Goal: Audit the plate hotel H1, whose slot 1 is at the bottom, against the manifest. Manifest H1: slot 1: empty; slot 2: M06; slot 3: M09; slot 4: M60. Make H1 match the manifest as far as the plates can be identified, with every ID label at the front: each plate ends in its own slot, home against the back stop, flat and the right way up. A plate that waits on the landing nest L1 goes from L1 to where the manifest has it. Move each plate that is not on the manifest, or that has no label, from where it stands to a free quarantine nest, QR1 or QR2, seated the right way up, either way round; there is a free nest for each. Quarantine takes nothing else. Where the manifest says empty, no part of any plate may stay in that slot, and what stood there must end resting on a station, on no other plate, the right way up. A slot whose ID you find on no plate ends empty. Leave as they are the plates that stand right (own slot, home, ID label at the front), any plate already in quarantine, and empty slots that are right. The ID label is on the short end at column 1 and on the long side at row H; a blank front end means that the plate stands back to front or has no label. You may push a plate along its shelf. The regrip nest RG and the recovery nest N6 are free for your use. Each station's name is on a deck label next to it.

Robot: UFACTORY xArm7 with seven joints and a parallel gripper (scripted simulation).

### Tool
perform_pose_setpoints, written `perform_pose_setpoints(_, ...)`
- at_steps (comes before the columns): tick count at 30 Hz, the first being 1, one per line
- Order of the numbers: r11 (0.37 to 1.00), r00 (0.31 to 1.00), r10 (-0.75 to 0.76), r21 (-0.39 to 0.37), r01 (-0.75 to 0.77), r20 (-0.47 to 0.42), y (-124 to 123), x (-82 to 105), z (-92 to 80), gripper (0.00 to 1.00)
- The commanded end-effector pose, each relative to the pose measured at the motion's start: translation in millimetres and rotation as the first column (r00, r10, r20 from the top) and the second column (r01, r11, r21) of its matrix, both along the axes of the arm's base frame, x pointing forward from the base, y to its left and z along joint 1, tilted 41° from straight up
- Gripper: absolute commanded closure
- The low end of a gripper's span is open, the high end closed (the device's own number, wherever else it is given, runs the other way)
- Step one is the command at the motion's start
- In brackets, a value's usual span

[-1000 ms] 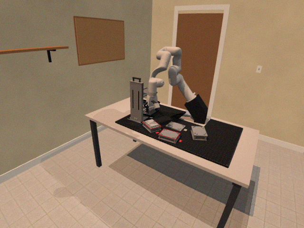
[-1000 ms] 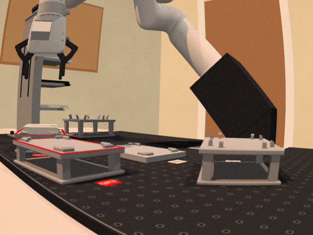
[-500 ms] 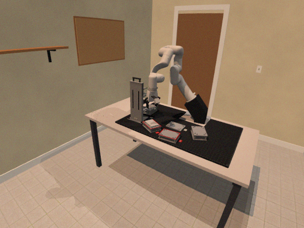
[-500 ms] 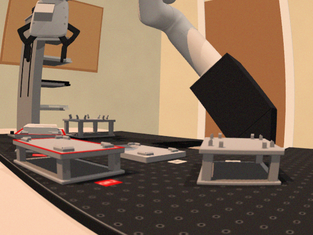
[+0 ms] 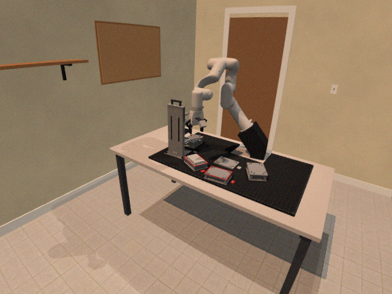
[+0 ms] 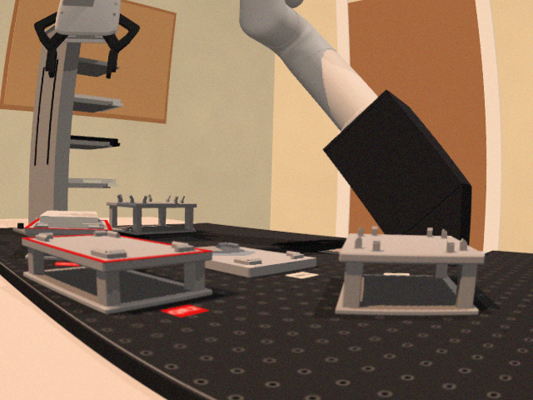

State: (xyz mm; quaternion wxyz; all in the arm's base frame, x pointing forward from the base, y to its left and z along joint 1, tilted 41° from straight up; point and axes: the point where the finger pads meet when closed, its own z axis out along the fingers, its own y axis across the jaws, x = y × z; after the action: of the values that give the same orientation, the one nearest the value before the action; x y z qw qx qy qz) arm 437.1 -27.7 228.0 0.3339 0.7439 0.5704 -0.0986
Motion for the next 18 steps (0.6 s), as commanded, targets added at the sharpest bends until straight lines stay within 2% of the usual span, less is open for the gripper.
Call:
perform_pose_setpoints(1, 1.0, 1.0, 0.004, -0.001, -0.004, 0.004, 8.0, -1.2, 9.3, 0.0)
perform_pose_setpoints(18, 1.0, 1.0, 0.004, -0.001, -0.004, 0.004, 38.5, -13.2, 47.3, 0.0)
